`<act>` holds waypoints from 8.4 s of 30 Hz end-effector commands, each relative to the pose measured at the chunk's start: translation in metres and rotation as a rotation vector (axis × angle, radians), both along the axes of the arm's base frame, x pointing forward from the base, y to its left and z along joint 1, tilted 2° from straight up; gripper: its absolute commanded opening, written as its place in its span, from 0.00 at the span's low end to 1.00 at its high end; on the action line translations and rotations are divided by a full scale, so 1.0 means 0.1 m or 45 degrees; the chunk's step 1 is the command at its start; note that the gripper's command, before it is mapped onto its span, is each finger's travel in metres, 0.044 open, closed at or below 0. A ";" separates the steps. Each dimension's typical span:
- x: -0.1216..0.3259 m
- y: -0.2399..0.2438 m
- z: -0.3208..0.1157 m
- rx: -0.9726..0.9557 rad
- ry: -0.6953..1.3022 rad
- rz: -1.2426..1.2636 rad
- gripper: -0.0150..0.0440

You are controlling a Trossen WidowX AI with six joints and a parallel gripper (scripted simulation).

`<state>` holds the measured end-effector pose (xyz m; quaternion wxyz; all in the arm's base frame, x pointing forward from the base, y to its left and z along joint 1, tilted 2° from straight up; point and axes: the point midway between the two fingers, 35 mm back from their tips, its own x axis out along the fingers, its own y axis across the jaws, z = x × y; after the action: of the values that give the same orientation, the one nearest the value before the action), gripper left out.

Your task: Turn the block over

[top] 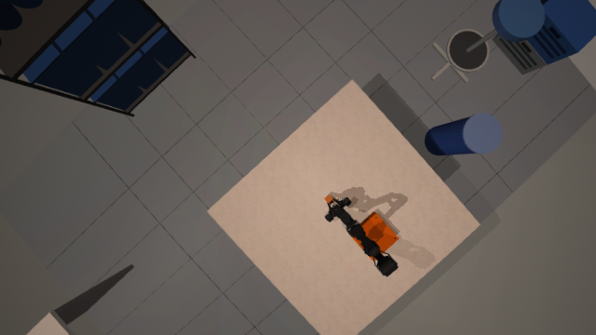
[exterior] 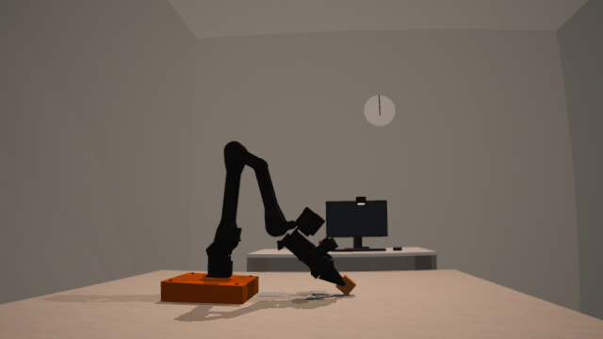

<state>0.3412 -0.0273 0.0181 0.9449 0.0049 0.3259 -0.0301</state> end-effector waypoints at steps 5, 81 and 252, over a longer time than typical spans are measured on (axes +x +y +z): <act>-0.10 0.01 -0.10 -0.003 -0.091 0.005 0.25; -0.22 0.02 -0.02 -0.014 -0.267 0.008 1.00; 0.00 0.00 0.18 0.022 0.339 0.001 0.25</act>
<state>0.3395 -0.0271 0.0428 0.8887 0.0096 0.4575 -0.0298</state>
